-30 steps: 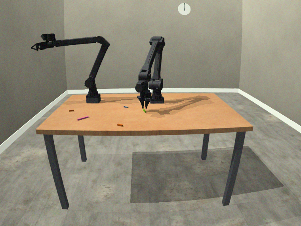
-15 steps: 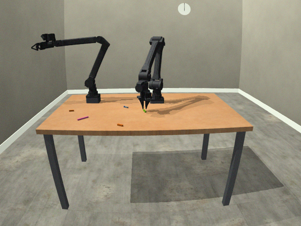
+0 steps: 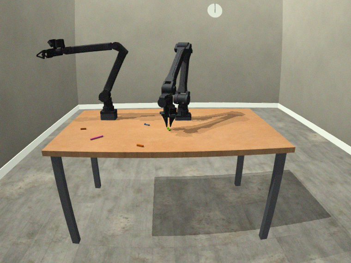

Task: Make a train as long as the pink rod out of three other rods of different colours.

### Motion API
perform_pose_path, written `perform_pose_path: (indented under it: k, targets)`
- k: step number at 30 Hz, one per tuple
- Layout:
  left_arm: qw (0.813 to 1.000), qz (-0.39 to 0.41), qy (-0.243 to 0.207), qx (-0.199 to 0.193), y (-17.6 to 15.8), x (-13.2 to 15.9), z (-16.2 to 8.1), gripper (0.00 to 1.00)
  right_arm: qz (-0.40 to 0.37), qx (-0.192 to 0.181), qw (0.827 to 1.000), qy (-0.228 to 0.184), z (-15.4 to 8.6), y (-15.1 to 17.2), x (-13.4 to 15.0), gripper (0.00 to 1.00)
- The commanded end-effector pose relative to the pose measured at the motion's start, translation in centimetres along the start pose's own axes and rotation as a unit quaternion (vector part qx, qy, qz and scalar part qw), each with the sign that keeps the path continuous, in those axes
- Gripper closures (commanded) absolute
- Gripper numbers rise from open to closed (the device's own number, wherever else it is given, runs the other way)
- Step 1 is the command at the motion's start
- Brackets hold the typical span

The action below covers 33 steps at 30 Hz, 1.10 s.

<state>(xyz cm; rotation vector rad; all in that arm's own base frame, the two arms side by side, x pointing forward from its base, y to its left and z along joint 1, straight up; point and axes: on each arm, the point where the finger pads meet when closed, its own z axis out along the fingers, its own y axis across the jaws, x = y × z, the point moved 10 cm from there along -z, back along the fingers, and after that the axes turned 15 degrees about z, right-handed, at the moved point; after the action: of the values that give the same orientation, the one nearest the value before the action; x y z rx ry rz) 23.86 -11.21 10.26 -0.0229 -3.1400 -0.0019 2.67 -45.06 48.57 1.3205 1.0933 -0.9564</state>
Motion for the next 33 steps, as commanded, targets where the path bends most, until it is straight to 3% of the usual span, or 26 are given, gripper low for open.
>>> perform_pose_path:
  k: [1, 33]
  targets:
    - [1.000, -0.005, -0.015, 0.008, -0.44, -0.60, -0.83, 0.77, 0.006, 0.001, 1.000, -0.028, -0.73, -0.27, -1.56, 0.00]
    - [1.000, -0.003, -0.018, 0.009, -0.82, -1.11, -1.00, 0.77, 0.006, 0.001, 1.000, -0.028, -0.73, -0.27, -1.56, 0.00]
